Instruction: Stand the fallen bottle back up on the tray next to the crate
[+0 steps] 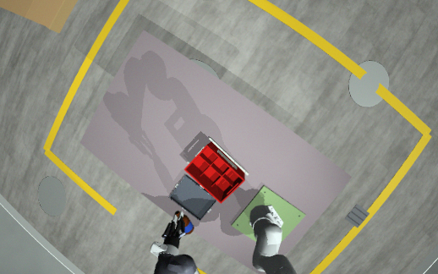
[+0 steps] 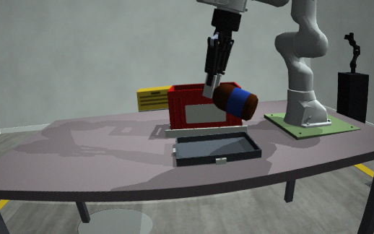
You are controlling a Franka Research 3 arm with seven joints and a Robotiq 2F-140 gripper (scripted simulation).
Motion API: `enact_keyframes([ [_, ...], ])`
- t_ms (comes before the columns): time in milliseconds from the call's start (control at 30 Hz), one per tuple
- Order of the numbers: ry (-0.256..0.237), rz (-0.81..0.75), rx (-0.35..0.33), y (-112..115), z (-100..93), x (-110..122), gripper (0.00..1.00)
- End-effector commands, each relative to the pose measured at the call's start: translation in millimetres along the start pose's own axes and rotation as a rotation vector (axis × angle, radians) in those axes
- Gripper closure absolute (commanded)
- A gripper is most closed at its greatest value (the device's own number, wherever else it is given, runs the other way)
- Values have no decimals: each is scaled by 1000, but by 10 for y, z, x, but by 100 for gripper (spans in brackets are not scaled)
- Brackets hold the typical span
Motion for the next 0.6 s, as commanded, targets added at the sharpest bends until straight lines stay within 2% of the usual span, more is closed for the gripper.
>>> enact_keyframes([
  [0, -1, 41, 27, -11, -20, -11, 100],
  [567, 0, 41, 37, 1, -22, -15, 100],
])
Point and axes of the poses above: the point where the finger pads meet when closed, its own z axis out along the fingers, its own x axis across the jaws, y = z × x, the point moved 10 cm from there along -z, back along the fingers, and after that the axes turned 15 degrees about -z, right-handed, at the moved point
